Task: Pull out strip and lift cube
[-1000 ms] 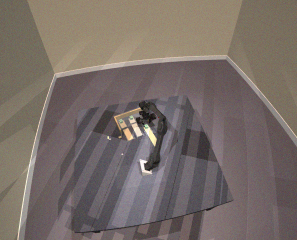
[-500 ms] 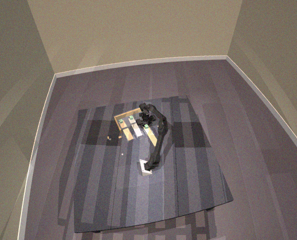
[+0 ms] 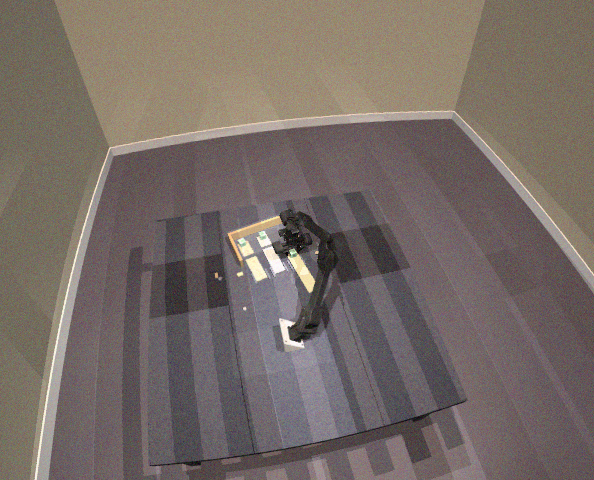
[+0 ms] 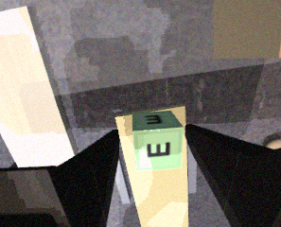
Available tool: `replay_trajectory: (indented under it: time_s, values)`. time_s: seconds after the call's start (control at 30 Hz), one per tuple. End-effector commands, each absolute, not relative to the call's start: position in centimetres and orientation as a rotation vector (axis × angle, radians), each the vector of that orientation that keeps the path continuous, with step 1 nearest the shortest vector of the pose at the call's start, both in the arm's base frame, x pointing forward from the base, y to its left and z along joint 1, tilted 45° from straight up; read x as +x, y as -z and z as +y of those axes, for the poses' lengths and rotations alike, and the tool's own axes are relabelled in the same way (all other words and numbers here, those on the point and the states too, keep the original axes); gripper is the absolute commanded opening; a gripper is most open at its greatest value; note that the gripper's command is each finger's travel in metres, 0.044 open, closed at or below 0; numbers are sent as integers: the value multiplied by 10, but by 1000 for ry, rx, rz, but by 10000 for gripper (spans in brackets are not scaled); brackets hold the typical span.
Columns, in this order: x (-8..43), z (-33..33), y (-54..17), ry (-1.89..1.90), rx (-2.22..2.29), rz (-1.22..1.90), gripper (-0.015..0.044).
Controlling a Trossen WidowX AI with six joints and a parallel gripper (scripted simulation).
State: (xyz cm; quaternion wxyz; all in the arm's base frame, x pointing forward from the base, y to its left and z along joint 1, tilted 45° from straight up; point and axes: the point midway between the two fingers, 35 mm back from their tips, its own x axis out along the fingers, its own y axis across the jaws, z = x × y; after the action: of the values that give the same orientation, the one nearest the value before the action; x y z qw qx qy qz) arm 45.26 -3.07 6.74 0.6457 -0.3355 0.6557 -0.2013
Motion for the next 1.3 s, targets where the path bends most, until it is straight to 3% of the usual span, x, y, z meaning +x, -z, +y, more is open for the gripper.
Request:
replay_trajectory:
  time_s: [0.0, 0.13, 0.4, 0.53, 1.27]
  values:
    - [452, -33, -66, 458, -770, 1496, 250]
    - [453, -31, -67, 459, -763, 1492, 145]
    - [453, -31, -67, 459, -763, 1492, 92]
    - [450, -29, -68, 458, -763, 1492, 0]
    - [383, 5, -86, 455, -769, 1500, 0]
